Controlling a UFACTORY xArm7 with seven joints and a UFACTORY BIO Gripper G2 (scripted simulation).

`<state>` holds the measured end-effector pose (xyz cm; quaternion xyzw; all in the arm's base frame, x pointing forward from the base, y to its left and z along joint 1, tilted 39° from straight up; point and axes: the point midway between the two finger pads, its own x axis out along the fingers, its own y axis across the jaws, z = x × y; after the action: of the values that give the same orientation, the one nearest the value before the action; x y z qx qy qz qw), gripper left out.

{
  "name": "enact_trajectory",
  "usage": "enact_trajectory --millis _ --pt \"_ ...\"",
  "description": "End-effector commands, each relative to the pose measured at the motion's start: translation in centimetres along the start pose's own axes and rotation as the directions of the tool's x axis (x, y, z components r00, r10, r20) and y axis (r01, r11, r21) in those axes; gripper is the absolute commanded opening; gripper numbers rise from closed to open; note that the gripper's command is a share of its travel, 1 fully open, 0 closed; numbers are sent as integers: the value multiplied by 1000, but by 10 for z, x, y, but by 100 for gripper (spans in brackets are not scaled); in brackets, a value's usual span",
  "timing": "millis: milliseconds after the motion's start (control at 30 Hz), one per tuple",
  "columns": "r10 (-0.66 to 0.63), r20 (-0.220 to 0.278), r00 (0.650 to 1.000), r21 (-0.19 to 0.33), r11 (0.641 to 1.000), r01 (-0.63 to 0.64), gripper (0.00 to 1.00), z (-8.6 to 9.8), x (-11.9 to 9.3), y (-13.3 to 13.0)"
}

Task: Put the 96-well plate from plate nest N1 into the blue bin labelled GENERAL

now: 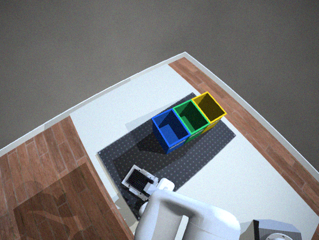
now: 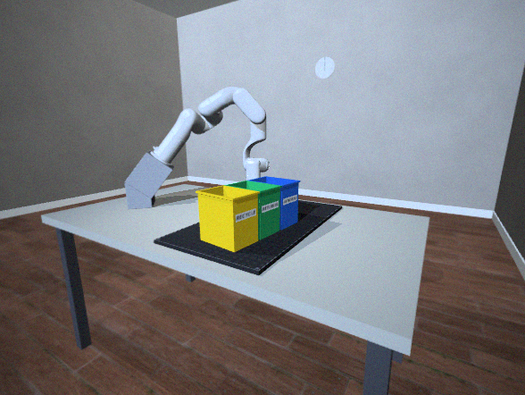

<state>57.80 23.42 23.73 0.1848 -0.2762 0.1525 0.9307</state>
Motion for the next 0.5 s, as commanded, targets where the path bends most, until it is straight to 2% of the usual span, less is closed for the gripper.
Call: enact_trajectory --millis 0,467 --pt "0 3 1000 -1 1000 0 37 -1 1 0" --pt "0 3 1000 -1 1000 0 37 -9 1 0"
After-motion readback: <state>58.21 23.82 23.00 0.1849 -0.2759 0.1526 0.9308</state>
